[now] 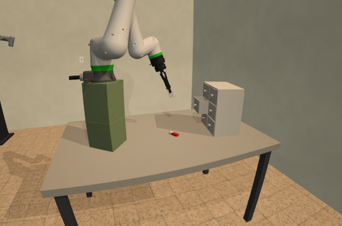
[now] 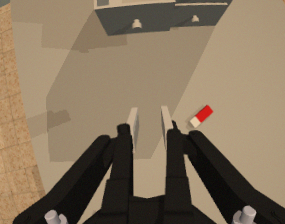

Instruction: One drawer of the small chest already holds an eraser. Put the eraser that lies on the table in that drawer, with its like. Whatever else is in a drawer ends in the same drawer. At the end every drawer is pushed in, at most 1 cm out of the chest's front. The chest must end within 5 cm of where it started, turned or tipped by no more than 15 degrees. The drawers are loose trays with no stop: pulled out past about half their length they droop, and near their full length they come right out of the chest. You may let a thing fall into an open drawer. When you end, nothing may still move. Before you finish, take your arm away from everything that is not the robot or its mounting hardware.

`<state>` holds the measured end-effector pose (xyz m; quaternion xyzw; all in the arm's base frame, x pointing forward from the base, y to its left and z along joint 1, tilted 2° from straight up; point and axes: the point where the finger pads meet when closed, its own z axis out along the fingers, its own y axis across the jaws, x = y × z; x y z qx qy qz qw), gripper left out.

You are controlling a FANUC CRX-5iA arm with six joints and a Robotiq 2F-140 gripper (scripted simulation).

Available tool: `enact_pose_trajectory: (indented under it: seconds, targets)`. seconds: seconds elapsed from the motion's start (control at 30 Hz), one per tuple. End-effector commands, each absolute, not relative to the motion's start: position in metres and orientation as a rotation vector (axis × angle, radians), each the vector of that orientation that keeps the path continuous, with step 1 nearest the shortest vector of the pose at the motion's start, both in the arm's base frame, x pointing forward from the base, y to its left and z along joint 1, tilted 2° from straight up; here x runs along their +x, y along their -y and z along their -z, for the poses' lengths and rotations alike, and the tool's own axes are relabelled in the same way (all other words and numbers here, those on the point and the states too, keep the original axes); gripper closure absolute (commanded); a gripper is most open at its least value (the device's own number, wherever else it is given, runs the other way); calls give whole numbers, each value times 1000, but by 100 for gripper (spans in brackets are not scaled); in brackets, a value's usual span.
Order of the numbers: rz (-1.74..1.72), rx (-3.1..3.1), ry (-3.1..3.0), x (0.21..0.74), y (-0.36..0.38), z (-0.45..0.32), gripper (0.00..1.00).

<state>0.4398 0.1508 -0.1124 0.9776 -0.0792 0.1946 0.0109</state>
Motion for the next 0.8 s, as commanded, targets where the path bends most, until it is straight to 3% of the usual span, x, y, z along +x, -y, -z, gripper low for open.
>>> enact_pose_trajectory:
  seconds: [0.0,0.77]
  targets:
    - [-494,3098,234,423,-166,110,80]
    - [-55,3158,232,398,-168,88,80]
